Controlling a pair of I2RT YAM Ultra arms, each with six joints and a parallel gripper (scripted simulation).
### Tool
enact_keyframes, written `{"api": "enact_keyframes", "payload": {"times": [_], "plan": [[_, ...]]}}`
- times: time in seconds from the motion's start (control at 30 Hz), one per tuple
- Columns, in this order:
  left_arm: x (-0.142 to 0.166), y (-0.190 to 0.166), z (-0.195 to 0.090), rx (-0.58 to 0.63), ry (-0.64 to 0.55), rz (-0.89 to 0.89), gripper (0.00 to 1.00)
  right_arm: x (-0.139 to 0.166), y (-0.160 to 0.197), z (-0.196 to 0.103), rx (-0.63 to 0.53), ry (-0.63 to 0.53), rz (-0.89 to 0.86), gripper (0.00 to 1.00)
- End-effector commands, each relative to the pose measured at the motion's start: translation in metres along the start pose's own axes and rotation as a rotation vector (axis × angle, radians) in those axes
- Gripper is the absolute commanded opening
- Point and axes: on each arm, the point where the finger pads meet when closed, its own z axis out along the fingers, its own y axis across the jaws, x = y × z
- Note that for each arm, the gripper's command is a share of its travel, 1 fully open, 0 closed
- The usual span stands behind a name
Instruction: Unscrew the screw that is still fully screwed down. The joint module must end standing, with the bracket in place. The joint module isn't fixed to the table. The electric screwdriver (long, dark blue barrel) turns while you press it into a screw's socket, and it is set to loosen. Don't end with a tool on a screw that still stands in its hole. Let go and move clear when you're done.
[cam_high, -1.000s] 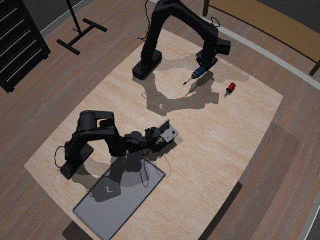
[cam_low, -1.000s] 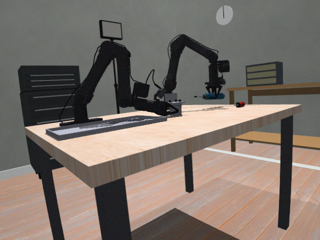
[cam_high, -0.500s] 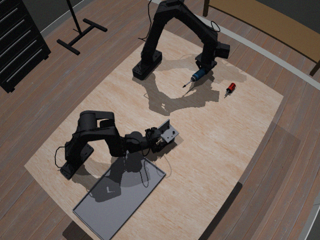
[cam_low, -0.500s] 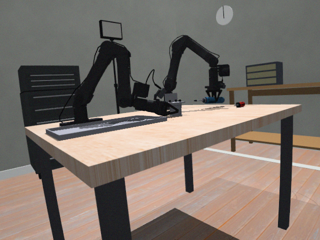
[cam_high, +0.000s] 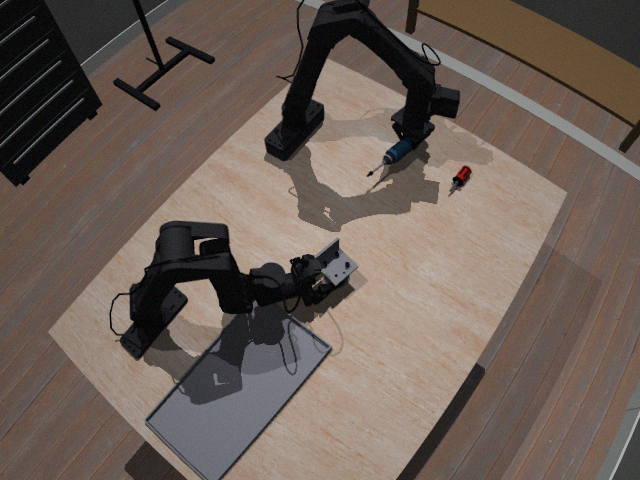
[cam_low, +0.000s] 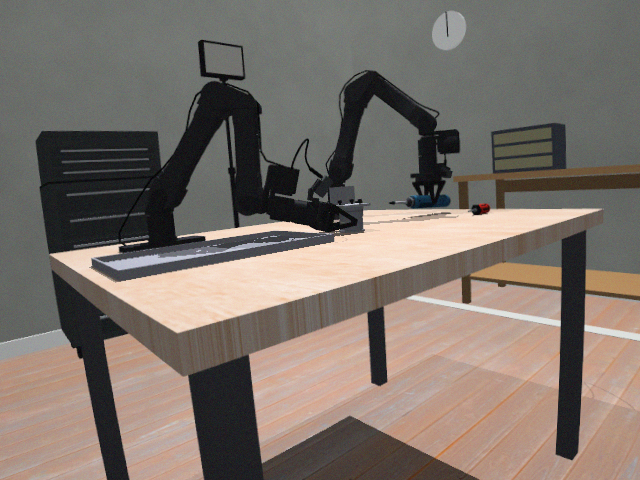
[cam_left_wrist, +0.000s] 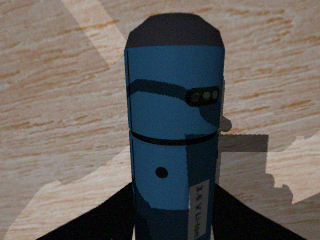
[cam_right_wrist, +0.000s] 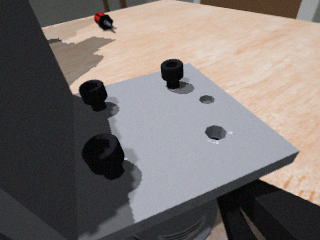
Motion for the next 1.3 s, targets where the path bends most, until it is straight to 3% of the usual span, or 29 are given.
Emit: {"api": "enact_keyframes", "payload": {"times": [0.0, 0.43, 0.63, 0.77, 1.27], "plan": [[-0.002, -0.01, -0.011, 0.043, -0.029, 0.008, 0.42, -0.002, 0.0, 0.001, 0.003, -0.001, 0.003, 0.59], [0.004, -0.002, 0.009, 0.008, -0.008, 0.008, 0.42, -0.002, 0.0, 0.001, 0.003, -0.001, 0.003, 0.59], [-0.005, -0.016, -0.004, 0.056, -0.037, 0.008, 0.42, -0.002, 0.0, 0.001, 0.003, -0.001, 0.003, 0.59], [0.004, -0.001, 0.016, -0.001, -0.002, 0.008, 0.42, -0.002, 0.0, 0.001, 0.003, -0.001, 0.003, 0.59], [-0.002, -0.011, 0.008, 0.045, -0.031, 0.01, 0.42, -0.002, 0.0, 0.001, 0.003, -0.001, 0.003, 0.59]]}}
